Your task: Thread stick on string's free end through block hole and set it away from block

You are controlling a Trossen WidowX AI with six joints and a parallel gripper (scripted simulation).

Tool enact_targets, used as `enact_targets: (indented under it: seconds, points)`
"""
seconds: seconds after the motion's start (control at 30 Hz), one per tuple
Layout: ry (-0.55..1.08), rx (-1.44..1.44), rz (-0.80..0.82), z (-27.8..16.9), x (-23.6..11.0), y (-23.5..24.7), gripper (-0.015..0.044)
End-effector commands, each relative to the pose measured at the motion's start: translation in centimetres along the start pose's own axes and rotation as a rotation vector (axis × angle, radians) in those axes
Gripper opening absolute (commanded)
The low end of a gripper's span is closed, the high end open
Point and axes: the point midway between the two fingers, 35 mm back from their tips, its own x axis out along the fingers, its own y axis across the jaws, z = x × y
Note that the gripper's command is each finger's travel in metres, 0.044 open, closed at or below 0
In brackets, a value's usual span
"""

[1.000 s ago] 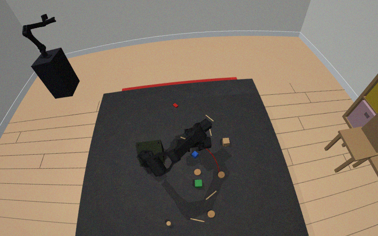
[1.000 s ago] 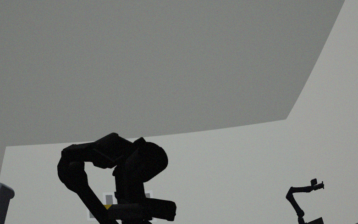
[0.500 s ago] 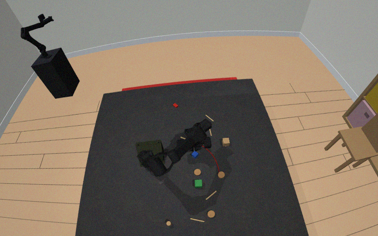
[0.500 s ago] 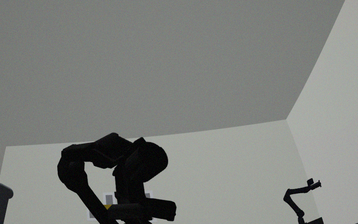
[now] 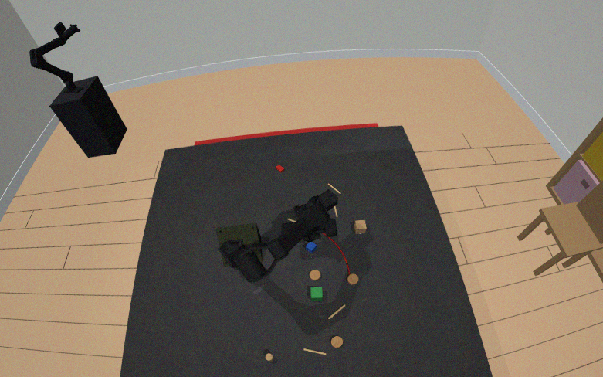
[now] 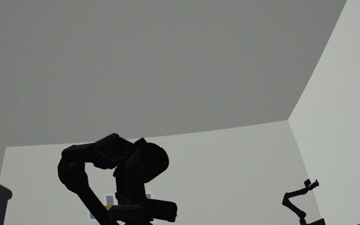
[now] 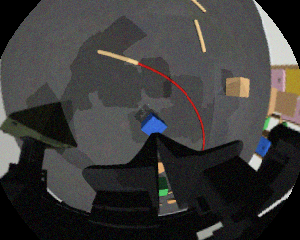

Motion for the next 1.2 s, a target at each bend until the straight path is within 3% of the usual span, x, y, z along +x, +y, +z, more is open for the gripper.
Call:
enact_targets:
  seconds: [0.0,0.27,0.3,0.33,0.63,1.03,1.17]
  points:
    - [0.000,0.000,0.000,0.0,0.0,0.0,0.0026]
    - [0.000,0.000,0.000,0.0,0.0,0.0,0.0236]
    - [0.000,0.000,0.000,0.0,0.0,0.0,0.0239]
    - [0.000,0.000,0.000,0.0,0.0,0.0,0.0239]
    - [0.000,0.000,0.000,0.0,0.0,0.0,0.0003]
    - [0.000,0.000,0.000,0.0,0.0,0.0,0.0000]
    - [-0.004,-0.293,0.000,2.9,-0.1,0.1,0.0105]
